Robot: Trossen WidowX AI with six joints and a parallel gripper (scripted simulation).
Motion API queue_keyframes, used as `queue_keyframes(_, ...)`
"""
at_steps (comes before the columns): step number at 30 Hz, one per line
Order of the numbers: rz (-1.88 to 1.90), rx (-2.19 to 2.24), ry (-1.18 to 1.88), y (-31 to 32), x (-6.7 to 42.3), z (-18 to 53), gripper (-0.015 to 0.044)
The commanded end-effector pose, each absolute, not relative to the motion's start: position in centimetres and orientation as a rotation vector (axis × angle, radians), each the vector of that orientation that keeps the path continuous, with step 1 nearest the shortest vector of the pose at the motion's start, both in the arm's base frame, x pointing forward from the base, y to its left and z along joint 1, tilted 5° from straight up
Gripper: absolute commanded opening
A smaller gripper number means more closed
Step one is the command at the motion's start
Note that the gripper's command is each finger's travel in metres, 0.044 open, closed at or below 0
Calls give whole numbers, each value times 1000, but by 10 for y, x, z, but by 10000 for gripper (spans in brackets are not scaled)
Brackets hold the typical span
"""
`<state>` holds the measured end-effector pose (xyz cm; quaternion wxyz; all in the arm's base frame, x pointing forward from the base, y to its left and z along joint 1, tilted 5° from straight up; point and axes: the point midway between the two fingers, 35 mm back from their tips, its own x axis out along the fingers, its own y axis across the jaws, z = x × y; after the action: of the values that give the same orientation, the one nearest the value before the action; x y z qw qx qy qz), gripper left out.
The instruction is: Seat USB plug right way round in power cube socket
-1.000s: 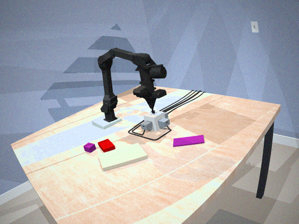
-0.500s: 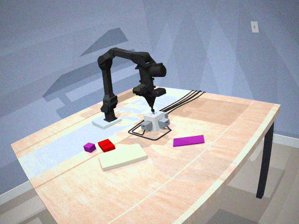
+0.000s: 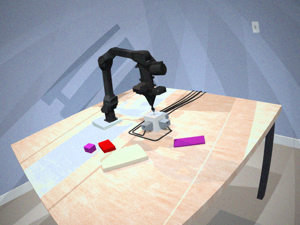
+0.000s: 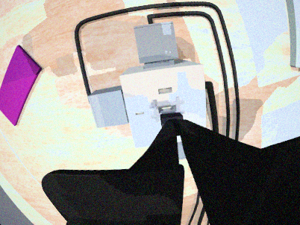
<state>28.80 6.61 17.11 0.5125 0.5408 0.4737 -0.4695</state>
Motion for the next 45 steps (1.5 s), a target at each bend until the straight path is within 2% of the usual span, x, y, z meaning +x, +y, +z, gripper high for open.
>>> queue_keyframes(1, -1126, 1303, 1137, 66, 288, 175, 0)
queue_keyframes(19, -1095, 1265, 1159, 66, 287, 181, 0)
queue_keyframes(45, -614, 734, 1371, 66, 287, 180, 0)
